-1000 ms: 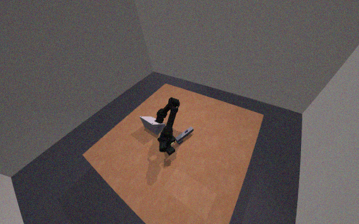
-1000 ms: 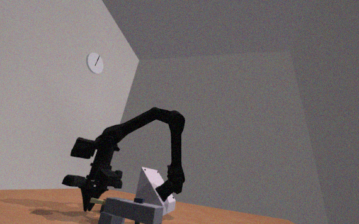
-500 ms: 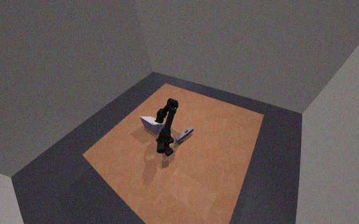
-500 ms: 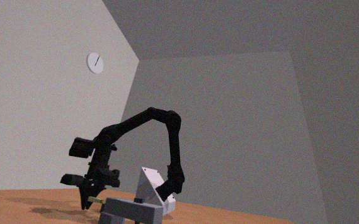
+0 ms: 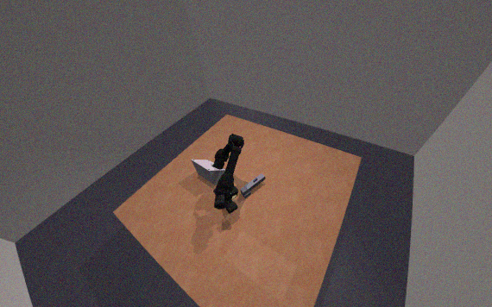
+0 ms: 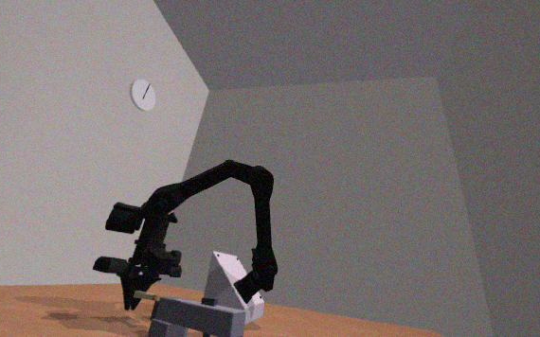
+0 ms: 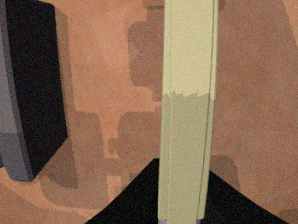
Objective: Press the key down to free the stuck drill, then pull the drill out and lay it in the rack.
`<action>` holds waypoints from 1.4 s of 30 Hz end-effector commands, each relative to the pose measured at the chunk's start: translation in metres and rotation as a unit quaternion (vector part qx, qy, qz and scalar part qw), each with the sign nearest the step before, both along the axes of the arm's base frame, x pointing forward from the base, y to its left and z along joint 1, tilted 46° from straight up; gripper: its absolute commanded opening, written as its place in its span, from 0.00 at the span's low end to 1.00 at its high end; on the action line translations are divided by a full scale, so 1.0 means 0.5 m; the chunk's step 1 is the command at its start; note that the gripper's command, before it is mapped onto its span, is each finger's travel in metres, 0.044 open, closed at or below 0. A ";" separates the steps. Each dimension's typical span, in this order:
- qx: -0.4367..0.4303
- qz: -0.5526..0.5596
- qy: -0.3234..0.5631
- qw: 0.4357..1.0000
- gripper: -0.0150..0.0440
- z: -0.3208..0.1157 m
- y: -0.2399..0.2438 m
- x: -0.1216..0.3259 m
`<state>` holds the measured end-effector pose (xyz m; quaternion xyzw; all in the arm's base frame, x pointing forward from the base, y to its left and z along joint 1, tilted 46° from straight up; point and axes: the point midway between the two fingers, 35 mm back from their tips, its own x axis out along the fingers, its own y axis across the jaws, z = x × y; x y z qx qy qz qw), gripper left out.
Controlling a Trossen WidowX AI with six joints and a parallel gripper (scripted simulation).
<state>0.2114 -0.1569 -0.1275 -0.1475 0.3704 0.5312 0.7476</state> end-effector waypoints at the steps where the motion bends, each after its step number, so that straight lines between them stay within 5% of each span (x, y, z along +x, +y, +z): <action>1: -0.001 0.002 -0.001 1.000 0.25 0.005 -0.005 -0.001; 42: -0.002 0.002 0.000 1.000 0.25 0.045 -0.041 -0.009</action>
